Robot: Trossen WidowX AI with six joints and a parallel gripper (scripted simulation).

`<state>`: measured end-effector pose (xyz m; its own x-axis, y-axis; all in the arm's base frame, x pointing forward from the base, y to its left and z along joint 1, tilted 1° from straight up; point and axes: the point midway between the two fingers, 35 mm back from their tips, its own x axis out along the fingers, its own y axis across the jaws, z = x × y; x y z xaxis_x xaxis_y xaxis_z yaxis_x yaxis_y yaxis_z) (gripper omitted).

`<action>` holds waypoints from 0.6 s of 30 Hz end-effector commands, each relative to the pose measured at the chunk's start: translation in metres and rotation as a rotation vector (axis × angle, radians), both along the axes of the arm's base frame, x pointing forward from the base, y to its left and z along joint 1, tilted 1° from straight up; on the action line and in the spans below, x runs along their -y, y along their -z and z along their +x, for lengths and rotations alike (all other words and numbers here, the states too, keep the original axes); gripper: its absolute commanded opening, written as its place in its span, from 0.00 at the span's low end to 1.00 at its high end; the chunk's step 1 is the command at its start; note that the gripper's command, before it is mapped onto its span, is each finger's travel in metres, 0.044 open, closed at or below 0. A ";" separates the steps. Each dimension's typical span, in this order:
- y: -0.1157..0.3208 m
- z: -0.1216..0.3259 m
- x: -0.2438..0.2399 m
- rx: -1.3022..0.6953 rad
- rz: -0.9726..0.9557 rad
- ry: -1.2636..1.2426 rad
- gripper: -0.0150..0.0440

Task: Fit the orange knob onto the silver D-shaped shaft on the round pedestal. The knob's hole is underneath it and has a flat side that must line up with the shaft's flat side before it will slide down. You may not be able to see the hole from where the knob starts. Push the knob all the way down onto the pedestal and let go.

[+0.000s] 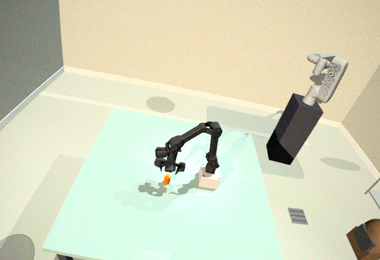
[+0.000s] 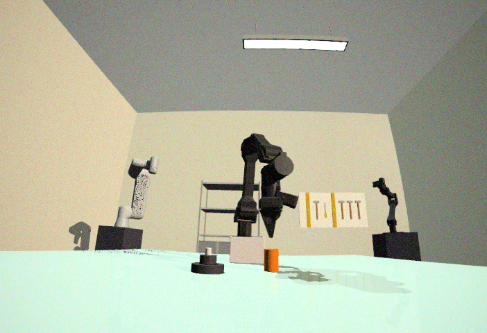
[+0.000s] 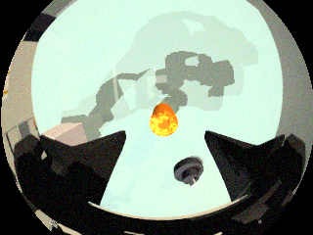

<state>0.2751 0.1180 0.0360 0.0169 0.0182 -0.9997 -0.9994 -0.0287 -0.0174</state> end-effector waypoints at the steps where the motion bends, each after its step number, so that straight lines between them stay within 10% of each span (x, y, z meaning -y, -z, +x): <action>1: 0.013 -0.002 0.000 -0.002 -0.006 -0.004 1.00; 18: 0.035 -0.001 -0.002 -0.002 -0.006 -0.004 1.00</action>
